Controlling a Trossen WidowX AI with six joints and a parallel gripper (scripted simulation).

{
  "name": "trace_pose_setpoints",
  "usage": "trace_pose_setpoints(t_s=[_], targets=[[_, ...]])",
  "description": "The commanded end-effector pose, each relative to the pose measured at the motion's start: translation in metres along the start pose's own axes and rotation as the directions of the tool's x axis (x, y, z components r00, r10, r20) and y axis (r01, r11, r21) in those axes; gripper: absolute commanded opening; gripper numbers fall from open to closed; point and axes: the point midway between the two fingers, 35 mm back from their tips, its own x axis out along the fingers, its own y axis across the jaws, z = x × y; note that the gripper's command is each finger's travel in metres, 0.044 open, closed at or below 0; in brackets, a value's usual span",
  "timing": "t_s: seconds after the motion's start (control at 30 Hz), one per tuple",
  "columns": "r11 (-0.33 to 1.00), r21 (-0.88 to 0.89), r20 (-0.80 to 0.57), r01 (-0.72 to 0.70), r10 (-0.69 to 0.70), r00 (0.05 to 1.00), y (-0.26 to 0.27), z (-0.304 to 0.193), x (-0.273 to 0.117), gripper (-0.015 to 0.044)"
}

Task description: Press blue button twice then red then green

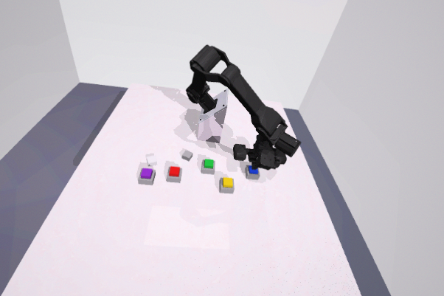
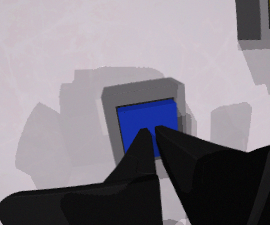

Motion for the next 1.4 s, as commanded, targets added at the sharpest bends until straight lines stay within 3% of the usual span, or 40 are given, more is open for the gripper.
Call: trace_pose_setpoints(t_s=[0.0,0.27,0.4,0.63,0.97,1.27,1.37], targets=[[1.0,-0.001,0.003,-0.002,0.002,1.0,0.001,0.0,-0.027,0.002],[1.0,-0.002,0.003,-0.002,0.002,1.0,0.001,0.0,-0.034,0.002],[1.0,-0.003,0.003,-0.004,0.004,1.0,0.001,0.0,-0.089,0.002],[1.0,-0.004,0.003,-0.005,0.005,1.0,-0.001,0.001,-0.094,0.002],[0.999,-0.016,0.014,-0.042,0.042,0.999,-0.145,0.058,-0.106,0.002],[1.0,-0.004,0.004,0.007,-0.007,1.0,-0.283,0.046,-0.094,0.002],[1.0,-0.003,0.001,0.012,-0.012,1.0,-0.291,0.044,-0.093,0.002]])
